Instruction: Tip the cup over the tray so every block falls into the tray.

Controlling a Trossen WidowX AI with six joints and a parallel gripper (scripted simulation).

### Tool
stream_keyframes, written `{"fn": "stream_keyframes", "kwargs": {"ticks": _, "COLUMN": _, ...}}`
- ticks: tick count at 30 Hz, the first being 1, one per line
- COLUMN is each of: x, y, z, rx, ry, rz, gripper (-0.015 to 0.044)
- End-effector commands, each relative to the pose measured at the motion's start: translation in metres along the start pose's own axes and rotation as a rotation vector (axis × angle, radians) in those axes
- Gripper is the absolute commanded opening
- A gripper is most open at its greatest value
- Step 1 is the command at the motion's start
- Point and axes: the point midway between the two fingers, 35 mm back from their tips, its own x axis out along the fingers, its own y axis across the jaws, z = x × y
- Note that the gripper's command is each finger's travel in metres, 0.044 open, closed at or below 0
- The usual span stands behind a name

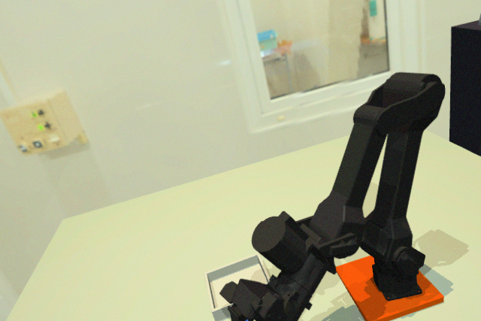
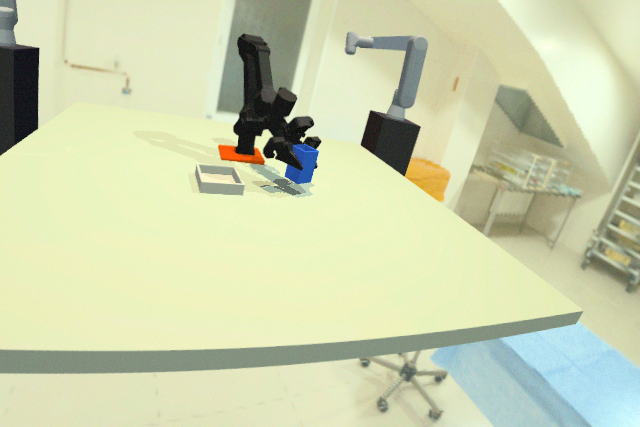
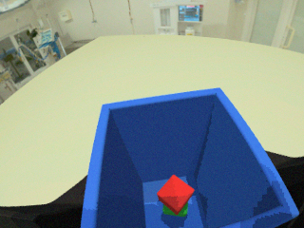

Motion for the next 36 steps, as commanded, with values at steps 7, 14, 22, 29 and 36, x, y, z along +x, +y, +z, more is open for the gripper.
{"fn": "stream_keyframes", "kwargs": {"ticks": 7, "x": -0.002, "y": -0.003, "z": 0.017, "rx": 0.0, "ry": -0.026, "rz": -0.008, "gripper": 0.0}}
{"fn": "stream_keyframes", "kwargs": {"ticks": 14, "x": -0.002, "y": -0.007, "z": 0.019, "rx": 0.006, "ry": -0.026, "rz": -0.021, "gripper": 0.0}}
{"fn": "stream_keyframes", "kwargs": {"ticks": 22, "x": -0.009, "y": -0.052, "z": 0.019, "rx": 0.076, "ry": -0.024, "rz": -0.176, "gripper": 0.0}}
{"fn": "stream_keyframes", "kwargs": {"ticks": 29, "x": -0.019, "y": -0.091, "z": 0.017, "rx": 0.139, "ry": -0.024, "rz": -0.315, "gripper": 0.0}}
{"fn": "stream_keyframes", "kwargs": {"ticks": 36, "x": -0.035, "y": -0.129, "z": 0.012, "rx": 0.201, "ry": -0.023, "rz": -0.454, "gripper": 0.0}}
